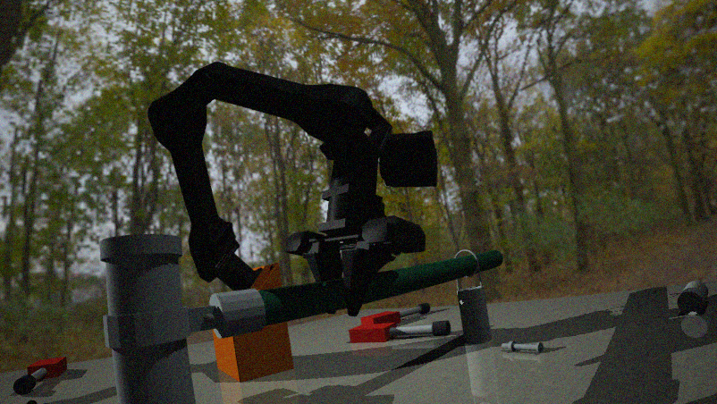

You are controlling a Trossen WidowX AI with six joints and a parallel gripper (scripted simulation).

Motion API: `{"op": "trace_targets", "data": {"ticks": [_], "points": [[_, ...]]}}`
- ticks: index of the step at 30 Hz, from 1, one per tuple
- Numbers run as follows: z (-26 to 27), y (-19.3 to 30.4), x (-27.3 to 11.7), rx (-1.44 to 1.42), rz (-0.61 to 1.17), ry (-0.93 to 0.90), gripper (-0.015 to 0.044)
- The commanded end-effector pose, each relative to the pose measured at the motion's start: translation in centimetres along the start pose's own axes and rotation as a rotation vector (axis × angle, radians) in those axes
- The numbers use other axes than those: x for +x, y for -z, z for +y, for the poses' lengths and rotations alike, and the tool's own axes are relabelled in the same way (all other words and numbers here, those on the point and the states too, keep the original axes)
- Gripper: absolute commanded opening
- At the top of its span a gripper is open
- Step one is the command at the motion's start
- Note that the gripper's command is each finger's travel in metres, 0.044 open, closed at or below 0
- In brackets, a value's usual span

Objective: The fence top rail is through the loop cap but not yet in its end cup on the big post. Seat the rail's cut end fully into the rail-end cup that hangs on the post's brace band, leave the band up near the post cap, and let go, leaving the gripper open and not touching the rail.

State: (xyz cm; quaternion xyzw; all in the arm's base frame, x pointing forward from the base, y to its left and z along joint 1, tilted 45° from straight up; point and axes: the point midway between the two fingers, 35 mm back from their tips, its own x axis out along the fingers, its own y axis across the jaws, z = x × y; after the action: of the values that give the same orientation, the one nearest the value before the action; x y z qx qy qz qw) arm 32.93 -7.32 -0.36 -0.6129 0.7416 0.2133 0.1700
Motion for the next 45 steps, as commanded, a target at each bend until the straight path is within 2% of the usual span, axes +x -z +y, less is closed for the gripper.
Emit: {"op": "trace_targets", "data": {"ticks": [1,22,32,39,45], "points": [[-0.3,1.1,-0.6,0.020,0.007,0.029,0.0000],[0.1,0.8,0.2,0.002,0.001,0.005,0.0000],[0.1,0.7,0.1,0.002,0.000,0.005,0.0263],[0.1,-0.7,-2.1,0.001,-0.005,0.005,0.0440],[0.4,-2.1,-4.5,0.001,-0.004,0.003,0.0440]]}}
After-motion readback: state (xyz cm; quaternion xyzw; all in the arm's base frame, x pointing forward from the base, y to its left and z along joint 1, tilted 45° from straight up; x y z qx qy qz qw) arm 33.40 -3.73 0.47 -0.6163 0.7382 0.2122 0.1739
